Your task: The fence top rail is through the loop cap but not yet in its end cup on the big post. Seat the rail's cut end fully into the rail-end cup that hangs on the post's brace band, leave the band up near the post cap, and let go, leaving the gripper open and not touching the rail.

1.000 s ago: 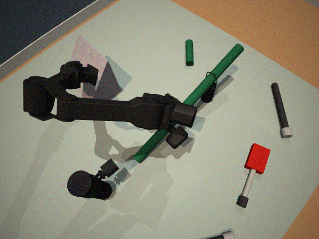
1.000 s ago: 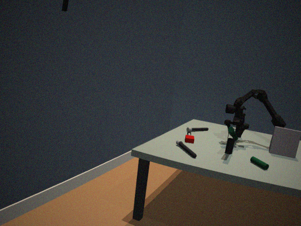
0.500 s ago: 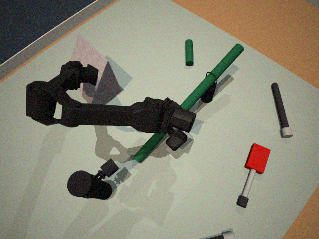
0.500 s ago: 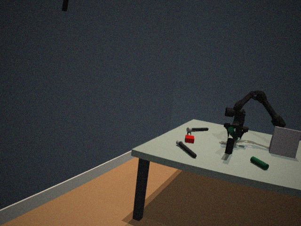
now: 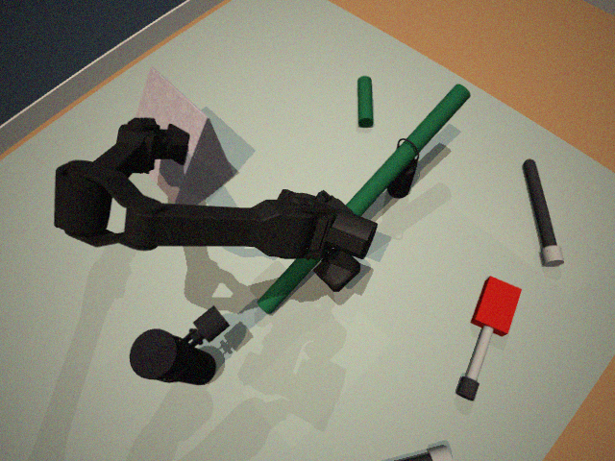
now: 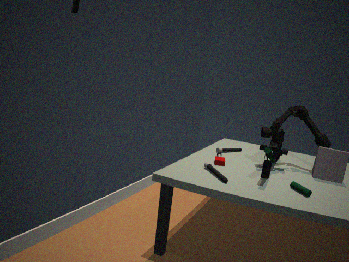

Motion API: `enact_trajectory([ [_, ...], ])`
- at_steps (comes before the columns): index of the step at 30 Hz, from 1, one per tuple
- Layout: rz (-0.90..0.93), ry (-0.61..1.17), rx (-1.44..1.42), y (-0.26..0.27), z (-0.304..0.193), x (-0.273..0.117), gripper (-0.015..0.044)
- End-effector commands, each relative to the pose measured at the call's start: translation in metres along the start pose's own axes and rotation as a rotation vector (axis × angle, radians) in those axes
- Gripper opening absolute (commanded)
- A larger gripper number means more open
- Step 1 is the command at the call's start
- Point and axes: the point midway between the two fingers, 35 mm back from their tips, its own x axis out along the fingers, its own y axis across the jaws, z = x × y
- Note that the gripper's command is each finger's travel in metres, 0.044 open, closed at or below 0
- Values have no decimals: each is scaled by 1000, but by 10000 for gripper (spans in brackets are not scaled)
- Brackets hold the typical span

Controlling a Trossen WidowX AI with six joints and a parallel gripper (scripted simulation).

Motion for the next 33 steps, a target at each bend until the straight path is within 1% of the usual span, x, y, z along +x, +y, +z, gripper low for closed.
enact_trajectory([
  [1,-1,4,-7,0,0,1,177],
  [2,-1,4,-7,0,0,1,151],
  [8,-1,4,-7,0,0,1,111],
  [12,-1,3,-7,0,0,-4,6],
  [13,-1,3,-7,0,0,-5,0],
  [19,12,48,-5,1,-4,-15,0],
  [33,15,245,-3,0,-26,-65,0],
])
